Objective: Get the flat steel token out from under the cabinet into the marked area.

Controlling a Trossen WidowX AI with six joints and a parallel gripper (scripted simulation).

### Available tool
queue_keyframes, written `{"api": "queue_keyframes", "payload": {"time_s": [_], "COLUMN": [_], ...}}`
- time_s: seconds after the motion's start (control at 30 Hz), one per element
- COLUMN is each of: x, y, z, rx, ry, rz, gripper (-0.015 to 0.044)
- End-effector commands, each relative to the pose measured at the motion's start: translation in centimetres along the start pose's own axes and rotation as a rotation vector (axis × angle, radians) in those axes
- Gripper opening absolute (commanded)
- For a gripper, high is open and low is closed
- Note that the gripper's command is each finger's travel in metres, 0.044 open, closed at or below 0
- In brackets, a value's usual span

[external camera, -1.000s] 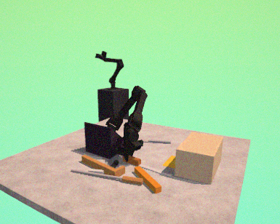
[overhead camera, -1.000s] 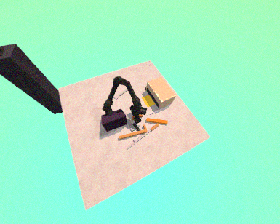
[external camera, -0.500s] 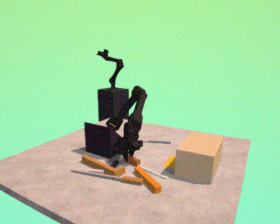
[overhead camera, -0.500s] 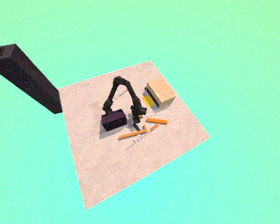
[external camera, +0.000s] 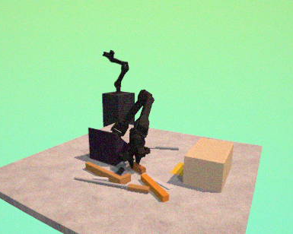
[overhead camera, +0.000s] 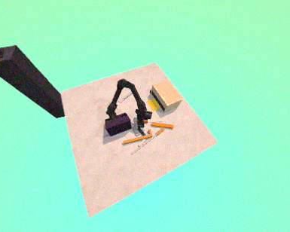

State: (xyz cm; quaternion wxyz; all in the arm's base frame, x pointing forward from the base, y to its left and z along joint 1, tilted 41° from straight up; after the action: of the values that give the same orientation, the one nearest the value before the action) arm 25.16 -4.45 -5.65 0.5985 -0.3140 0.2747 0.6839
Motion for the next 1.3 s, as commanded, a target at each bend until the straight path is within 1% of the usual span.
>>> {"api": "queue_keyframes", "payload": {"time_s": [0.0,0.57,1.27], "x": [-0.1,-0.1,-0.1], "y": [0.0,0.0,-0.7], "z": [-0.1,-0.1,2.6], "rx": [0.036,0.171,0.200], "ry": [0.001,0.000,-0.001], "rz": [-0.004,-0.004,-0.004], "gripper": [0.0000,0.0000,0.0000]}}
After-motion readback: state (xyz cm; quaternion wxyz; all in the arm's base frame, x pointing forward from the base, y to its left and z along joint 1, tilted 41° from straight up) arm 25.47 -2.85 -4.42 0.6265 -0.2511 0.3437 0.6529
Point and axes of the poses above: the point midway between the two fingers, 35 mm back from their tips, its own x axis out along the fingers, its own z axis across the jaws, y = z × x, the point moved 5 cm from there along -x, back along the fingers, and after that the axes turned 15 degrees about -x, right-handed, at the moved point
